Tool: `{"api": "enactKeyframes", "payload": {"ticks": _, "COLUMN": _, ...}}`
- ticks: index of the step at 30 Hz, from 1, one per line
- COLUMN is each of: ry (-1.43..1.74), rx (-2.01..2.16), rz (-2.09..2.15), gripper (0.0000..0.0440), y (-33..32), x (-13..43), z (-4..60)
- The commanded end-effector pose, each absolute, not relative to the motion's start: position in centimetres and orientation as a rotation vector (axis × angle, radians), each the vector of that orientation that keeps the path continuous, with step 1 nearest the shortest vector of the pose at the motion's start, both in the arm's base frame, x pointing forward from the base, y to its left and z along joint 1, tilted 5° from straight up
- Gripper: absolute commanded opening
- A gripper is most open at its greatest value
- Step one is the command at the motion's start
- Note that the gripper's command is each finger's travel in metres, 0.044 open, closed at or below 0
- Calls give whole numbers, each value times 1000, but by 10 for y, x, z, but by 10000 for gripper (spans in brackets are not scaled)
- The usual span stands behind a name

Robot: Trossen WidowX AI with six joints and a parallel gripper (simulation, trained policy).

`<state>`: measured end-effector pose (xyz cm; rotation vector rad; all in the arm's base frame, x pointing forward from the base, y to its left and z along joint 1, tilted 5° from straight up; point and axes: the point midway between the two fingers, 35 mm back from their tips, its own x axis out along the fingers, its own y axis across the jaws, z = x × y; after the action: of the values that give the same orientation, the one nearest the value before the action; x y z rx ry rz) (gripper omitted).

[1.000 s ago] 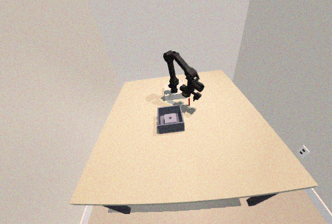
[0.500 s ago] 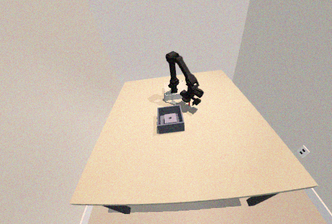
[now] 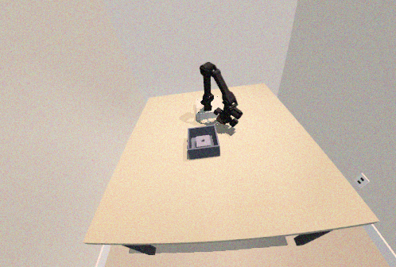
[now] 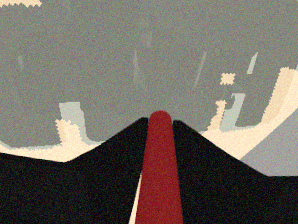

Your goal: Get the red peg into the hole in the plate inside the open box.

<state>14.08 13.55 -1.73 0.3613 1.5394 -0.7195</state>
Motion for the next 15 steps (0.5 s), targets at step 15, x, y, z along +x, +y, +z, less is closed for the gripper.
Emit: {"api": "enactKeyframes", "payload": {"ticks": 15, "ry": 1431, "rx": 372, "rz": -641, "gripper": 0, "y": 143, "x": 173, "z": 51}}
